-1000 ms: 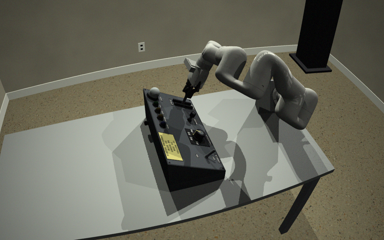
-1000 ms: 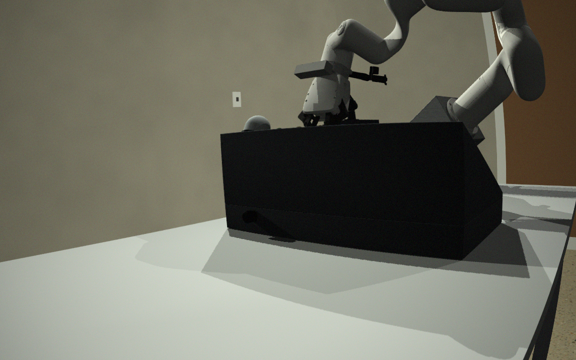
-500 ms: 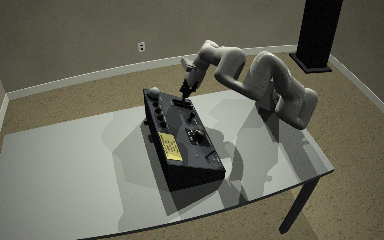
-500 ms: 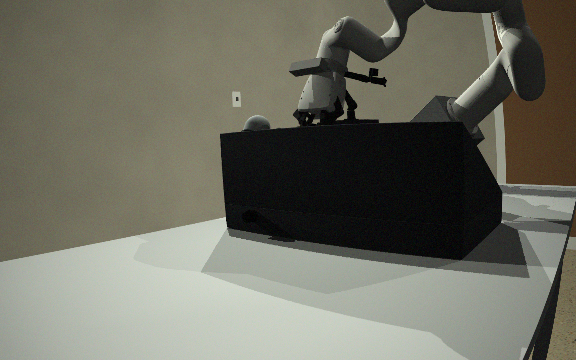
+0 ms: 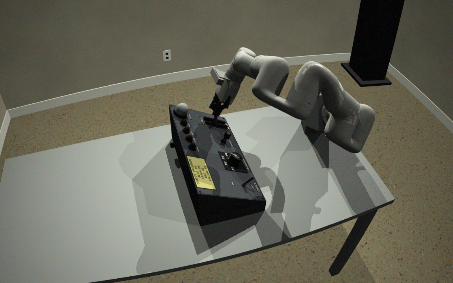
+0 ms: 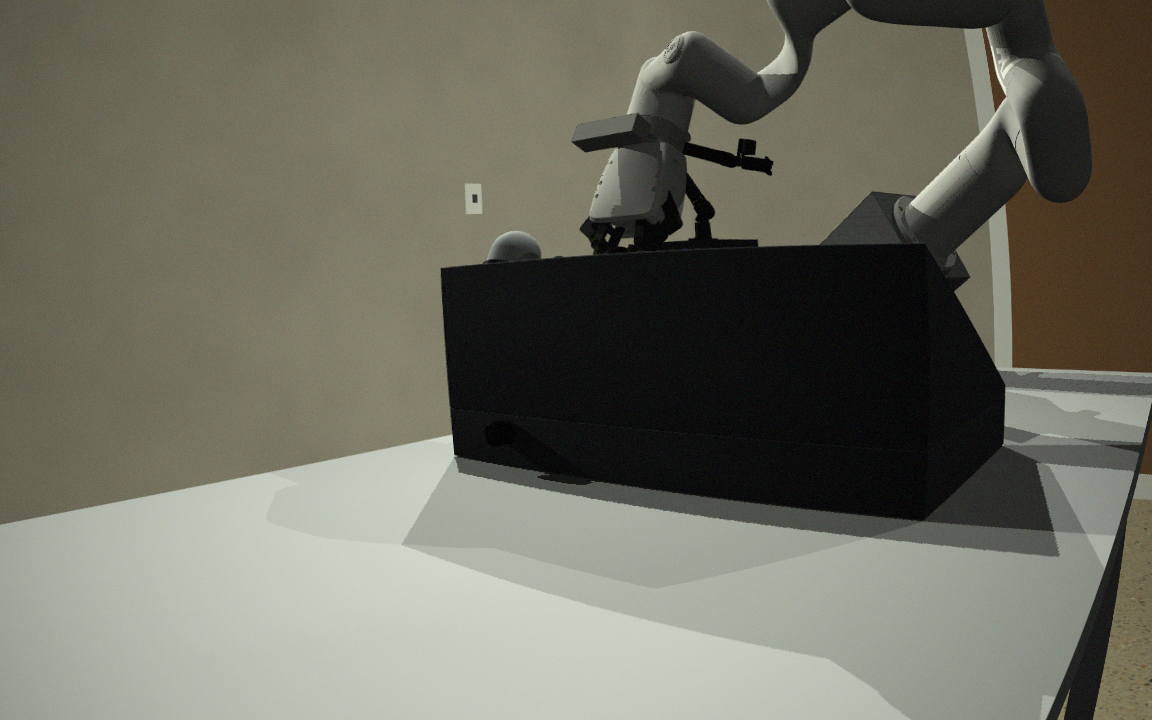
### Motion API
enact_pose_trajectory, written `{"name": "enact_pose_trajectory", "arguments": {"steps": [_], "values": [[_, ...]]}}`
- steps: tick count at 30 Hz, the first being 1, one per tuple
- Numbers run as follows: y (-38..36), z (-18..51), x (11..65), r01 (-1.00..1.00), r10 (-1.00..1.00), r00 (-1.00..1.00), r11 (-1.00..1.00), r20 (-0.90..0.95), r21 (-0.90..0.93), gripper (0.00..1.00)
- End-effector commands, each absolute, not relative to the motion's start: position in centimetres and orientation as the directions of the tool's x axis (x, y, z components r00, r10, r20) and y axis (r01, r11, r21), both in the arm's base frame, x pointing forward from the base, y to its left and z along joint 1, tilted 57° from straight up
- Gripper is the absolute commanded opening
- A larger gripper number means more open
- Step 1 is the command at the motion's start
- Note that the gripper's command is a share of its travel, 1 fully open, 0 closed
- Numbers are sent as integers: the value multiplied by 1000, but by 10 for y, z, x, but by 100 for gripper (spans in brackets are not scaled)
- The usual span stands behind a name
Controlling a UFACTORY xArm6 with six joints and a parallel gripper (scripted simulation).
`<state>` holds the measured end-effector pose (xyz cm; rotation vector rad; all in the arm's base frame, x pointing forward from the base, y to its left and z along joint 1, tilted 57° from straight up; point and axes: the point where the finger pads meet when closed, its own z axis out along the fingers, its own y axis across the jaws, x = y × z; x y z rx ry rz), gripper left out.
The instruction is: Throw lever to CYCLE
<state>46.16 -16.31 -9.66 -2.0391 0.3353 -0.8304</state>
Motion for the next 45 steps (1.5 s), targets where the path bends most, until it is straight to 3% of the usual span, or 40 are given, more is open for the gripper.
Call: {"name": "enact_pose_trajectory", "arguments": {"steps": [1,31,32,45], "values": [[-165,-96,463,73,-518,738,-575,432,-815,0],[-165,-95,466,73,-518,738,-575,432,-815,0],[-165,-95,466,73,-518,738,-575,432,-815,76],[-165,-95,466,73,-518,738,-575,432,-815,76]]}}
